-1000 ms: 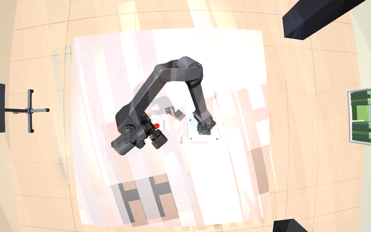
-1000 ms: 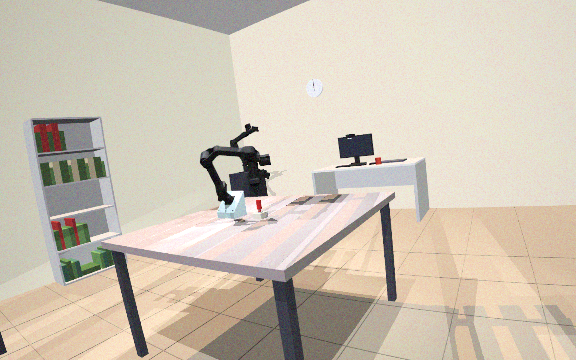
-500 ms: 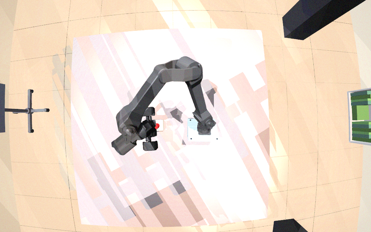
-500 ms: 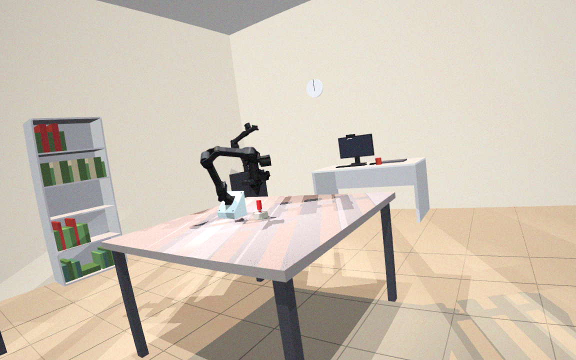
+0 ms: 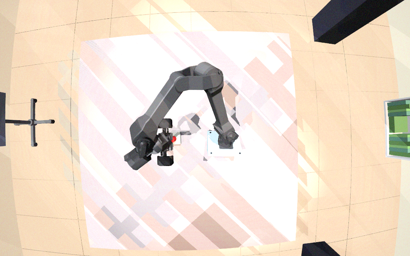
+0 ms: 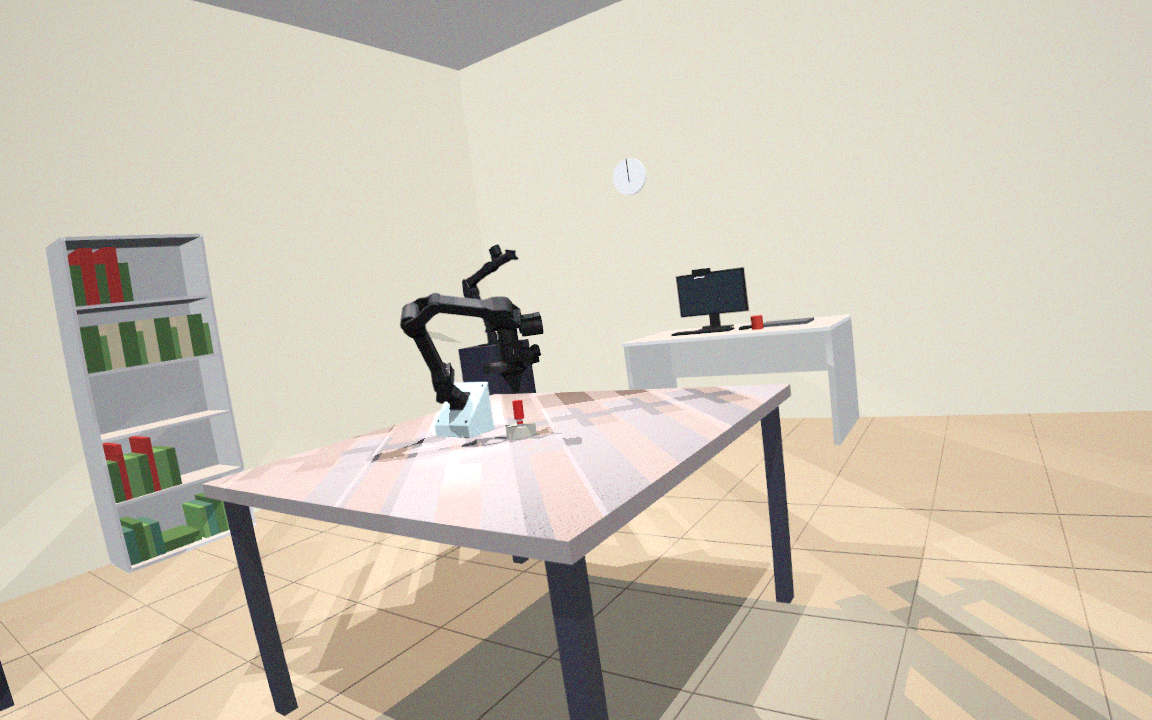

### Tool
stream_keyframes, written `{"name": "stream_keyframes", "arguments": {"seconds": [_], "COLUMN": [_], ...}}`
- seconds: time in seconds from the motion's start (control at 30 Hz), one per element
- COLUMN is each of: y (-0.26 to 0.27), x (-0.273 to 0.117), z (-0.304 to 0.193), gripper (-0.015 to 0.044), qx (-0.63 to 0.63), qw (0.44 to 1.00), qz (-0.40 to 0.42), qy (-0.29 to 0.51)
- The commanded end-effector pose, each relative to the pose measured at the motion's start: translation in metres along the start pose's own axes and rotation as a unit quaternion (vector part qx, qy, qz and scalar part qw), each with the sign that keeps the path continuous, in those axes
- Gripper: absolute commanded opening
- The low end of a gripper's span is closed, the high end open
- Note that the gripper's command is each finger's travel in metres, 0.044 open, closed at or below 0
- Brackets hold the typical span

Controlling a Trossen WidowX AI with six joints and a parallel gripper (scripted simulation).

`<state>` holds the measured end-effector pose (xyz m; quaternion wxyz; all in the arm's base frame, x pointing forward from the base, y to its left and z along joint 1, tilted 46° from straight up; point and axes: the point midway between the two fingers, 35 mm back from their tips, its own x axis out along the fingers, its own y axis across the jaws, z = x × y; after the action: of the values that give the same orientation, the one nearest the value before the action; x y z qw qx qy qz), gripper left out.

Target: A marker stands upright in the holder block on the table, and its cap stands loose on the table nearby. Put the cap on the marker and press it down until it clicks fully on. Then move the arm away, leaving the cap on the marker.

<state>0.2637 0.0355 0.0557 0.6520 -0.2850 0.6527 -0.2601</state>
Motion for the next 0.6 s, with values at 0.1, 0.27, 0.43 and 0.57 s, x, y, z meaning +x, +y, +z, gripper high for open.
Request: {"name": "stream_keyframes", "arguments": {"seconds": [0.1,0.27,0.43,0.57], "y": [0.0,-0.001,-0.001,-0.001], "x": [0.011,0.018,0.024,0.029], "z": [-0.001,-0.001,-0.001,-0.001], "gripper": [0.0,0.0,0.0,0.0], "qx": [-0.003,-0.003,-0.003,-0.003], "qw": [1.0,1.0,1.0,1.0], "qz": [-0.004,-0.004,-0.004,-0.004], "qy": [0.0,0.0,0.0,0.0]}}
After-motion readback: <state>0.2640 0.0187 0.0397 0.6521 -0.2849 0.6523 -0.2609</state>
